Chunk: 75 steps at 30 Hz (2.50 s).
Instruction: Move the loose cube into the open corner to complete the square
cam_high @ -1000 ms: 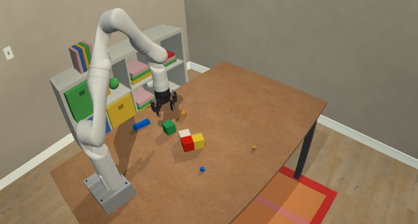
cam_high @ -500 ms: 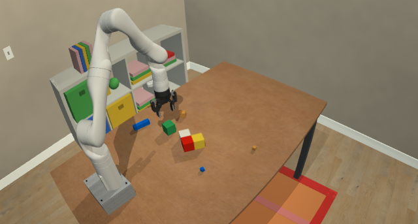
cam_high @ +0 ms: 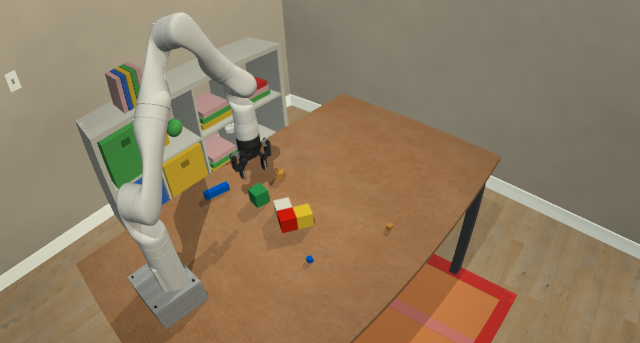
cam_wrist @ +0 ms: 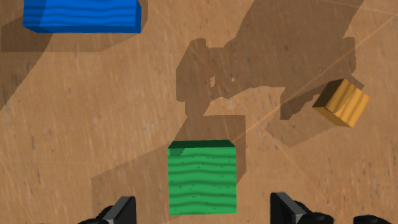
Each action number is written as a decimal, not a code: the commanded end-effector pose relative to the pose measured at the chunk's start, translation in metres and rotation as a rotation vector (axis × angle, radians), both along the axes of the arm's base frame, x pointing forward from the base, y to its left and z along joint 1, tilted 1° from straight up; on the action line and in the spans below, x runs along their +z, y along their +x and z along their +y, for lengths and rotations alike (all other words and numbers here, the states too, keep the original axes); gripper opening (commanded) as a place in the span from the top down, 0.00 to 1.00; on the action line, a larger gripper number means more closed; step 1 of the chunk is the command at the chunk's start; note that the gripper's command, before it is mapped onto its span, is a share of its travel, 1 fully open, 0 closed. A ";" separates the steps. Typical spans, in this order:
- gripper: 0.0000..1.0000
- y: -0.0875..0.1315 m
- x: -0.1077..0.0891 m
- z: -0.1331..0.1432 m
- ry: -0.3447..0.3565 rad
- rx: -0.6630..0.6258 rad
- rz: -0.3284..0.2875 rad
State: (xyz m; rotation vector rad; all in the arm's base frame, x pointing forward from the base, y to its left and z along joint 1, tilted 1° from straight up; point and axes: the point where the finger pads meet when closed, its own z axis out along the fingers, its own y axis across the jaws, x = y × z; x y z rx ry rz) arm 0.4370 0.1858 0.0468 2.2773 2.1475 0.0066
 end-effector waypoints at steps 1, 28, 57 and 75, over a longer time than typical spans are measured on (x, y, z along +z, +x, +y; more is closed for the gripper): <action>0.17 0.001 0.001 0.000 0.001 0.000 -0.002; 0.17 0.001 -0.020 0.000 0.001 0.000 -0.002; 0.17 0.001 -0.047 0.000 0.001 0.000 -0.002; 0.17 0.001 -0.047 0.000 0.001 0.000 -0.002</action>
